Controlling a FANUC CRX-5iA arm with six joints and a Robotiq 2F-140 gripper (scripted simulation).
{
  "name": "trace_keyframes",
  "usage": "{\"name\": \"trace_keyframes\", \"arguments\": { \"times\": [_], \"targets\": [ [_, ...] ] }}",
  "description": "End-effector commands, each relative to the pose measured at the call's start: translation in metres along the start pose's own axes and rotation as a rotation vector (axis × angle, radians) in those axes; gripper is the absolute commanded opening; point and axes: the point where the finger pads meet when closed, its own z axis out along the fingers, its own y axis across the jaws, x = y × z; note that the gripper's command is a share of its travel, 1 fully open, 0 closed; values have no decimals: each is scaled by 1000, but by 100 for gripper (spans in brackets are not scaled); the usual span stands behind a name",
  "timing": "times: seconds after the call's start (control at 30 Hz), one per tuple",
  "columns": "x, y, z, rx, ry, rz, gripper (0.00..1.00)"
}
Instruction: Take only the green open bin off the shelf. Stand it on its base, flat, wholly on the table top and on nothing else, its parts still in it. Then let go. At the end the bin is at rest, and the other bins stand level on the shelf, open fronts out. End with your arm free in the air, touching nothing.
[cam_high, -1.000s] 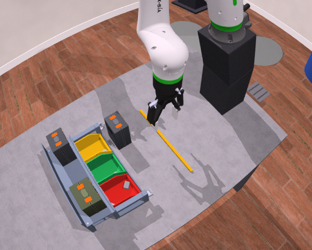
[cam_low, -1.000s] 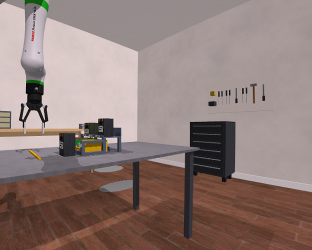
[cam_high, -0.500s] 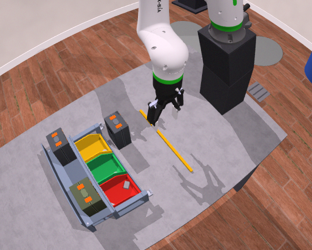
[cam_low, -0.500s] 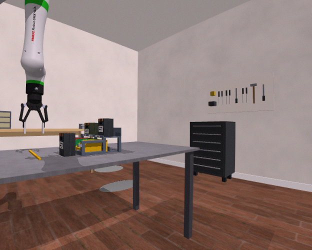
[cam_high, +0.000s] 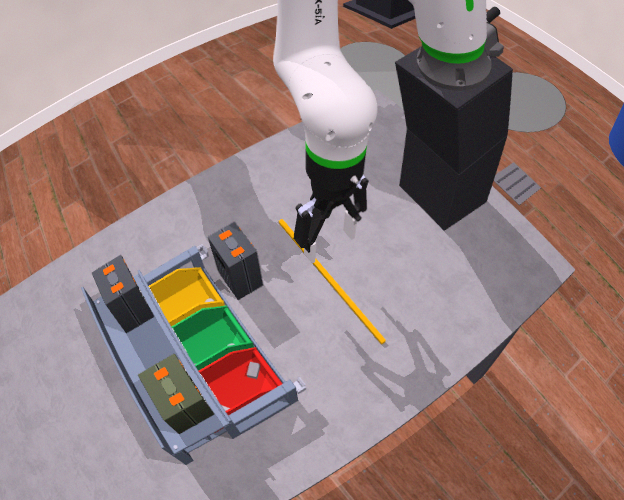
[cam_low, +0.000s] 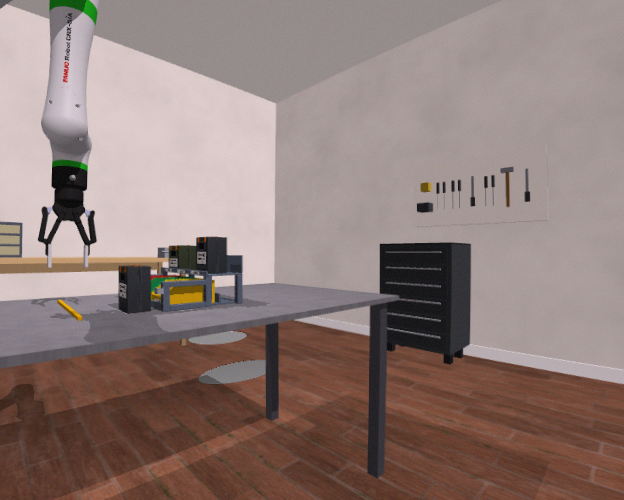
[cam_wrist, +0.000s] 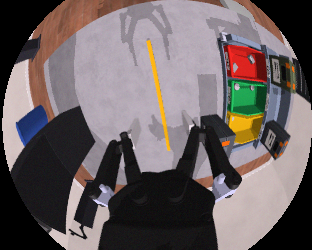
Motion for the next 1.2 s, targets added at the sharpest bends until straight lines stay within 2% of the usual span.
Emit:
{"name": "trace_keyframes", "arguments": {
  "times": [0.0,0.1,0.23,0.63,0.67,0.8,1.17],
  "targets": [
    [0,0,0,-9,32,0,57],
    [0,0,0,-2,6,0,57],
    [0,0,0,-9,32,0,57],
    [0,0,0,-9,32,0,57],
    [0,0,0,-2,6,0,57],
    [0,0,0,-9,32,0,57],
    [0,0,0,-9,32,0,57]
  ]
}}
